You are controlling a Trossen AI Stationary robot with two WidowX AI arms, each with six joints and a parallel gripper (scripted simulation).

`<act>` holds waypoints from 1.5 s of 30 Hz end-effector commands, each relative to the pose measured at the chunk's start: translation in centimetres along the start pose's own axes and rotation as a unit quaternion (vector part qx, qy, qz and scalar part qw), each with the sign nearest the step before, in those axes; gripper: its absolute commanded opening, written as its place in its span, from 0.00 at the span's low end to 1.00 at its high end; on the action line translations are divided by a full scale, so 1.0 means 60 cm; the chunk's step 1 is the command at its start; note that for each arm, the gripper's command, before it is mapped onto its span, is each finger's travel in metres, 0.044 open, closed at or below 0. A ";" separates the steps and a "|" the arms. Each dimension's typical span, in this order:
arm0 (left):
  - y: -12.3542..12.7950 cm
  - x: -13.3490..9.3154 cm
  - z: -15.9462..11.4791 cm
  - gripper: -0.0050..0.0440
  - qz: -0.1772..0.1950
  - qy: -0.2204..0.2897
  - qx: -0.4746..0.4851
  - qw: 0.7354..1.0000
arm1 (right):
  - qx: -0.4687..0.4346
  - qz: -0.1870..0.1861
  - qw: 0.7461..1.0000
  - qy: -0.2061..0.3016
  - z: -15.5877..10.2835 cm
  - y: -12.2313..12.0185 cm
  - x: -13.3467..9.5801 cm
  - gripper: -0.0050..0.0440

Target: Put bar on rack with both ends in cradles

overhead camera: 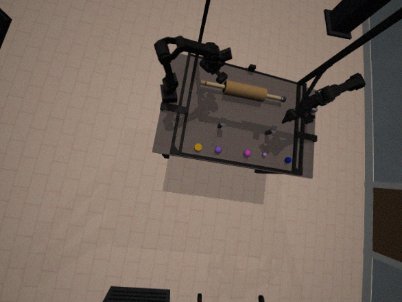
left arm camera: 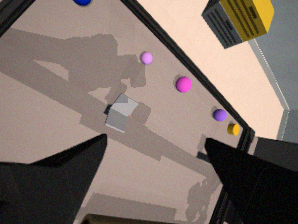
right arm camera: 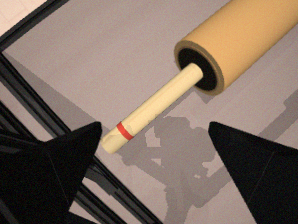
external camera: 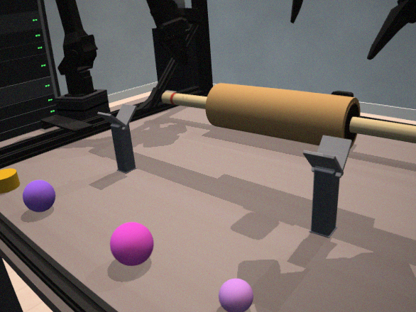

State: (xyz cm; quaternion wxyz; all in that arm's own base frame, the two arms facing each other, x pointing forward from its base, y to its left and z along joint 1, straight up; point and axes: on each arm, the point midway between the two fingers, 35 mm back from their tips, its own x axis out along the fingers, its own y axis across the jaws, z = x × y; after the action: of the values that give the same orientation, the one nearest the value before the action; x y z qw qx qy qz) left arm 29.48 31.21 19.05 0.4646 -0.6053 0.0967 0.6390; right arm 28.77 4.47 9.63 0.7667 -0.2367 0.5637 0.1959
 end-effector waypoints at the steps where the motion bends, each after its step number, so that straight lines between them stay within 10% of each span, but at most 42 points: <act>1: 0.018 0.003 -0.034 1.00 0.015 0.019 0.077 0.997 | 0.035 0.007 0.999 0.009 0.004 -0.003 0.000 1.00; 8: 0.084 -0.004 -0.160 1.00 0.040 0.104 0.388 0.915 | 0.174 0.020 0.983 0.054 0.010 -0.010 0.005 1.00; 16: 0.164 -0.022 -0.258 1.00 0.034 0.184 0.644 0.742 | 0.300 0.021 0.949 0.098 0.014 -0.017 0.010 1.00; 18: 0.164 -0.022 -0.258 1.00 0.034 0.184 0.644 0.742 | 0.300 0.021 0.949 0.098 0.014 -0.017 0.010 1.00; 23: 0.221 -0.038 -0.307 1.00 0.017 0.231 0.770 0.595 | 0.377 0.016 0.918 0.126 0.017 -0.022 0.014 1.00; 28: 0.255 -0.049 -0.331 1.00 0.005 0.255 0.824 0.506 | 0.418 0.011 0.897 0.142 0.018 -0.024 0.016 1.00; 45: 0.274 -0.030 -0.343 1.00 0.002 0.261 0.837 0.480 | 0.429 0.010 0.891 0.146 0.013 -0.021 0.040 1.00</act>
State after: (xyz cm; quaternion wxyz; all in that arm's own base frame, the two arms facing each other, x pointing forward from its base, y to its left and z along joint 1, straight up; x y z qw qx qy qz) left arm 31.80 7.36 8.99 0.7086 -0.0688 0.6985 0.0725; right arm 30.94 3.88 8.31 0.7054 0.0928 0.6964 -0.0937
